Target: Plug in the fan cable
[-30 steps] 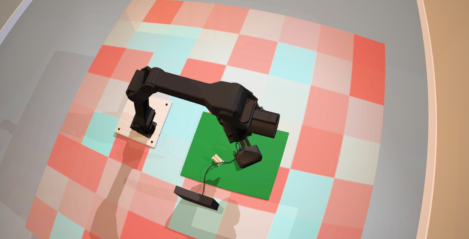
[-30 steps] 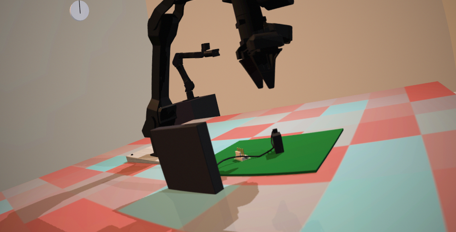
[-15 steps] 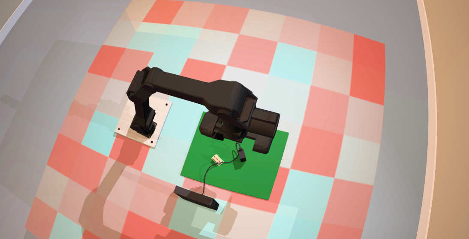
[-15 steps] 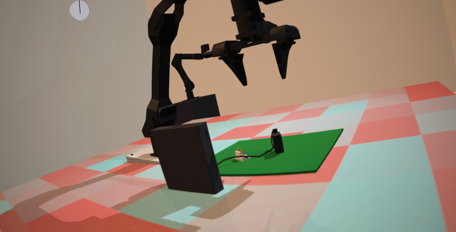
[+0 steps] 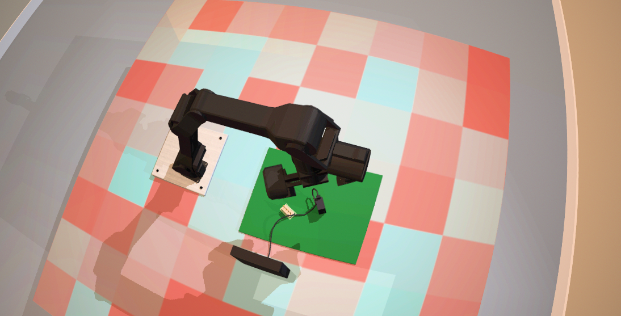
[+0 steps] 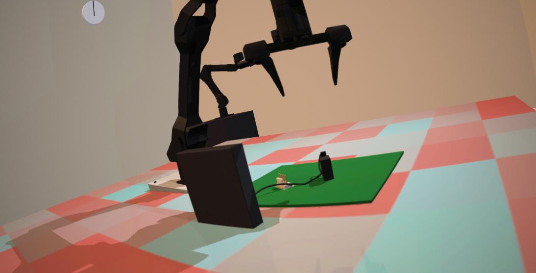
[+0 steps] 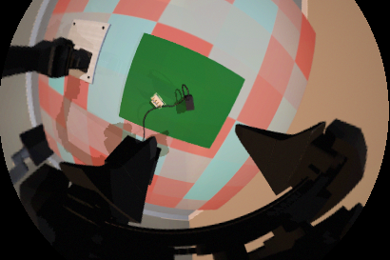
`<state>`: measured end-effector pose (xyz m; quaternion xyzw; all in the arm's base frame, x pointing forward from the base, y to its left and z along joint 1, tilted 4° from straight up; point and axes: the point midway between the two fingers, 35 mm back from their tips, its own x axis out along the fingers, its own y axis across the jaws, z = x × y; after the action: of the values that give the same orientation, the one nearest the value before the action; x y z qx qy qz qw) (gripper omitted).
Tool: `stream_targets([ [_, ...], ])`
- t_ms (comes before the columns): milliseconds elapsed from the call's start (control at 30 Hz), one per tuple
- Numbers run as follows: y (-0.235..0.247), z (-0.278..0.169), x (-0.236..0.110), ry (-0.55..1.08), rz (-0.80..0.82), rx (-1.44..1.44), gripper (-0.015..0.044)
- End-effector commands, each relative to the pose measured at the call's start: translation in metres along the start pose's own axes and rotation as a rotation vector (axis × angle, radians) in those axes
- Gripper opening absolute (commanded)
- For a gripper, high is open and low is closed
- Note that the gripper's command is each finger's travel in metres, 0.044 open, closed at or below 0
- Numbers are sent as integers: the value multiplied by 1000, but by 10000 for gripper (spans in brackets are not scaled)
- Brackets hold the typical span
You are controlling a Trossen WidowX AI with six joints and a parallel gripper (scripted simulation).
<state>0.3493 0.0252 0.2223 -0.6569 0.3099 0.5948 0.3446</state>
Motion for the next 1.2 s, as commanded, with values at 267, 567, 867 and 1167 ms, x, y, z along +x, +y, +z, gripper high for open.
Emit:
stream_targets([
  [267,-4,-2,69,-3,-4,-26,440],
  [567,-1,0,99,-3,-4,-26,440],
  [867,-2,0,111,-3,-4,-26,440],
  [1167,-2,0,126,-3,-4,-26,440],
])
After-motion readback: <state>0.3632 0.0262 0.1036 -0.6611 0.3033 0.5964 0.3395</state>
